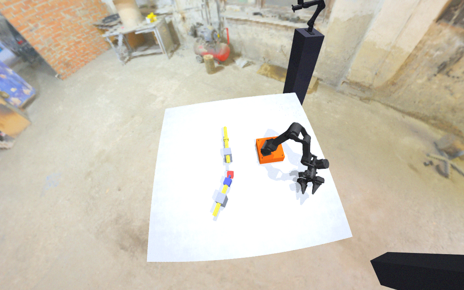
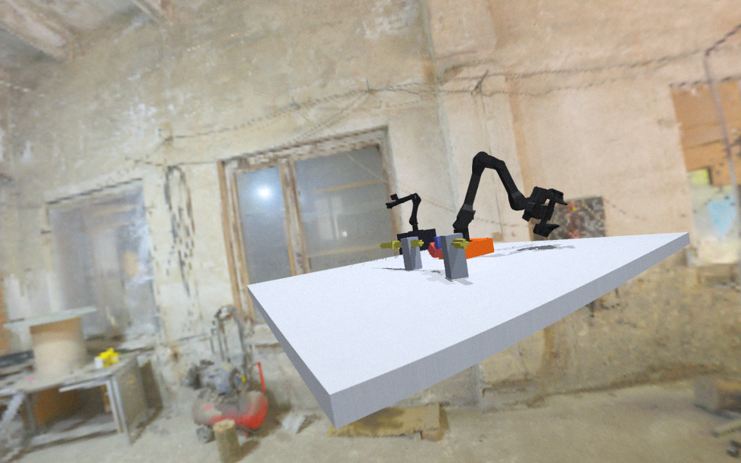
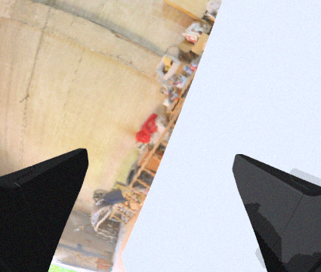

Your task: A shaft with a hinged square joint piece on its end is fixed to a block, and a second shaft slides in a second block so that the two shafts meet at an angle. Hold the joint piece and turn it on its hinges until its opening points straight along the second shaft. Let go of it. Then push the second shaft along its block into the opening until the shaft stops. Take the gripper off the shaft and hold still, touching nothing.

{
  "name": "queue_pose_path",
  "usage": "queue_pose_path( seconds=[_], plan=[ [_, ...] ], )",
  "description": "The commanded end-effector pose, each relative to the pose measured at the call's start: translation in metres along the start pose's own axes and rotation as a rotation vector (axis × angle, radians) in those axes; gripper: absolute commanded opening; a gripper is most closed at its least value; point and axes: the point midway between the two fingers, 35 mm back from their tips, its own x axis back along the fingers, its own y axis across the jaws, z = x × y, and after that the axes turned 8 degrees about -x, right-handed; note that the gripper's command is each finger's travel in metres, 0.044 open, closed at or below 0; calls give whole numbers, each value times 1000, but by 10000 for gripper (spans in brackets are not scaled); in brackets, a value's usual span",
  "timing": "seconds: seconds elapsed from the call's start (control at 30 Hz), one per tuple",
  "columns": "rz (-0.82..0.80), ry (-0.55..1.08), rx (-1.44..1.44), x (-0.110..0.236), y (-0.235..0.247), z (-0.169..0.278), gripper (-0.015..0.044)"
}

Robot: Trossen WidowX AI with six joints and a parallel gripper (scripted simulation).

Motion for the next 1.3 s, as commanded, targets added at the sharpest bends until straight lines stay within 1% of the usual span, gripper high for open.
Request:
queue_pose_path(
  seconds=[0.0, 0.03, 0.3, 0.57, 0.73, 0.9, 1.27],
  plan=[
    [2, 3, 2, -1, 0, 1, 426],
    [9, 10, 7, -2, 1, 4, 440],
    [142, 123, 75, -29, 19, 37, 440],
    [311, 216, 124, -53, 39, 48, 440],
    [430, 268, 139, -62, 52, 46, 440],
    [559, 314, 135, -65, 63, 42, 440],
    [869, 381, 90, -54, 91, 11, 440]
  ],
)
